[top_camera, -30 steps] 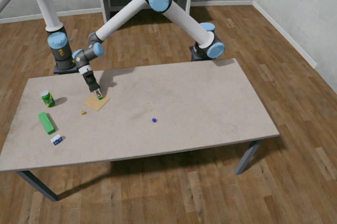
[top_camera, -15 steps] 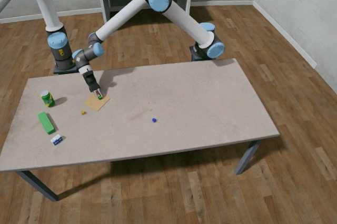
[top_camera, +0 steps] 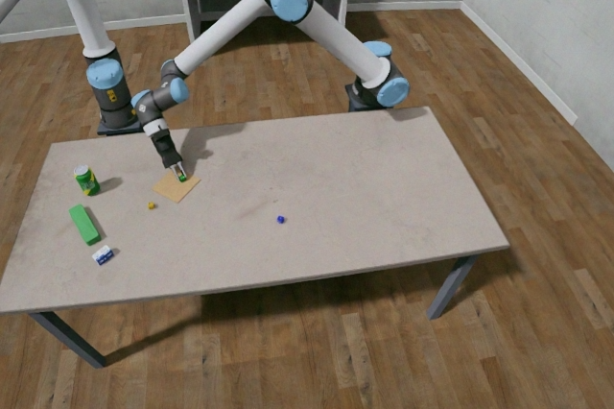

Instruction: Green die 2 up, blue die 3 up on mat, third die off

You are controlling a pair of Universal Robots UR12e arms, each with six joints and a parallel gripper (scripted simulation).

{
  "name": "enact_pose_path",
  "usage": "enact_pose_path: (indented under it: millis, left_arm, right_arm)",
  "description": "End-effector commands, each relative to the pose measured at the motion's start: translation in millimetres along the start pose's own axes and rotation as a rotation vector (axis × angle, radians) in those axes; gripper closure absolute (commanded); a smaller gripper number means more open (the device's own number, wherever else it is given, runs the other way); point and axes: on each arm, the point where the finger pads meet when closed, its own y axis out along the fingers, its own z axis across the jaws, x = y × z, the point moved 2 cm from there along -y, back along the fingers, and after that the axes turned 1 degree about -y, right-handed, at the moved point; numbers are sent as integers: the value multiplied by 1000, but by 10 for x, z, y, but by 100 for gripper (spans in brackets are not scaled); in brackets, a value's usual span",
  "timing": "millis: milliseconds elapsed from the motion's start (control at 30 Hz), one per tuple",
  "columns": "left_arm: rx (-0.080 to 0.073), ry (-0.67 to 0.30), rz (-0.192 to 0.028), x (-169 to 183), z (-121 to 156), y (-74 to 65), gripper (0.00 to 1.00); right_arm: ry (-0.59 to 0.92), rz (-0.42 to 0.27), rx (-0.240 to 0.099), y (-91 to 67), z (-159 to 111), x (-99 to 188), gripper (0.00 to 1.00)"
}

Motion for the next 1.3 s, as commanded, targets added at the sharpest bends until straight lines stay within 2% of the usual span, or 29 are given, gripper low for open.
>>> enact_pose_path:
  millis: [0,200,233,300,333,400,433,567,600,667,700,767,800,1267]
  left_arm:
    - [2,-2,-1,-10,7,-13,60]
    - [2,-2,-1,-10,7,-13,60]
    - [2,-2,-1,-10,7,-13,54]
    - [2,-2,-1,-10,7,-13,54]
    - [2,-2,-1,-10,7,-13,48]
    - [2,-2,-1,-10,7,-13,48]
    - [2,-2,-1,-10,7,-13,42]
    - [2,-2,-1,-10,7,-13,42]
    - [2,-2,-1,-10,7,-13,36]
    - [2,-2,-1,-10,7,-13,36]
    - [2,-2,-1,-10,7,-13,30]
    - [2,-2,-1,-10,7,-13,30]
    - [2,-2,-1,-10,7,-13,0]
    - [2,-2,-1,-10,7,-13,0]
  right_arm:
    - [0,-2,0,-8,1,6,0]
    - [0,-2,0,-8,1,6,0]
    - [0,-2,0,-8,1,6,0]
    - [0,-2,0,-8,1,6,0]
    - [0,-2,0,-8,1,6,0]
    - [0,-2,0,-8,1,6,0]
    - [0,-2,0,-8,1,6,0]
    - [0,-2,0,-8,1,6,0]
    - [0,-2,0,-8,1,6,0]
    - [0,-2,0,-8,1,6,0]
    - [0,-2,0,-8,1,6,0]
    - [0,-2,0,-8,1,6,0]
    - [0,-2,0,-8,1,6,0]
    - [0,-2,0,-8,1,6,0]
